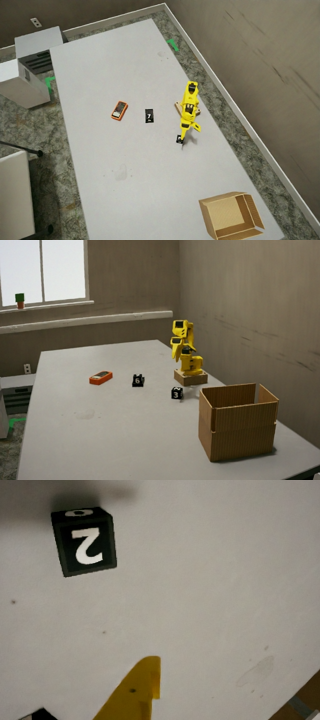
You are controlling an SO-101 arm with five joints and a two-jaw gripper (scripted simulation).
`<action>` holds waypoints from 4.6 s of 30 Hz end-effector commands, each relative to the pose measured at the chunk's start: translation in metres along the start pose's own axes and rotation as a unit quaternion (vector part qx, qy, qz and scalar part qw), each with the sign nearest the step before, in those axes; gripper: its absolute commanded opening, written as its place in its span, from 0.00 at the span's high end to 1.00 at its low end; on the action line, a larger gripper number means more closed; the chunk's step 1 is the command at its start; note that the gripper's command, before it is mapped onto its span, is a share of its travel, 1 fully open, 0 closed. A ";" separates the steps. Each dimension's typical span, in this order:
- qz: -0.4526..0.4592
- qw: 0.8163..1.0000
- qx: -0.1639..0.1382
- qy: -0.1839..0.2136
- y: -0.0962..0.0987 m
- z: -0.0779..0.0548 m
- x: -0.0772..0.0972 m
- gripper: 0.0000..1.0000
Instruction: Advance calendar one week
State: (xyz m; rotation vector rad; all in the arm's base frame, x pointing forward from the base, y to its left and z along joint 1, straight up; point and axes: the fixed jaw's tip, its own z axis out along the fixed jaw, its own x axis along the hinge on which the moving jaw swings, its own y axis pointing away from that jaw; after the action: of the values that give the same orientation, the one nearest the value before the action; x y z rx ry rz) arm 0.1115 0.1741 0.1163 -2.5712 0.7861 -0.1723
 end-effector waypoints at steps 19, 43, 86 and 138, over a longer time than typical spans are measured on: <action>0.140 0.988 0.012 0.057 -0.004 -0.004 0.054 0.65; 0.526 0.819 0.036 0.227 0.071 -0.045 0.207 0.65; 0.582 0.779 -0.188 0.139 0.132 0.037 0.192 0.65; 0.589 0.775 -0.182 0.143 0.147 0.064 0.197 0.65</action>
State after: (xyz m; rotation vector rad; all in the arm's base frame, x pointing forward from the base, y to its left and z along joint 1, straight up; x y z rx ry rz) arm 0.2197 -0.0191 -0.0029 -1.8541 2.5257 -0.0144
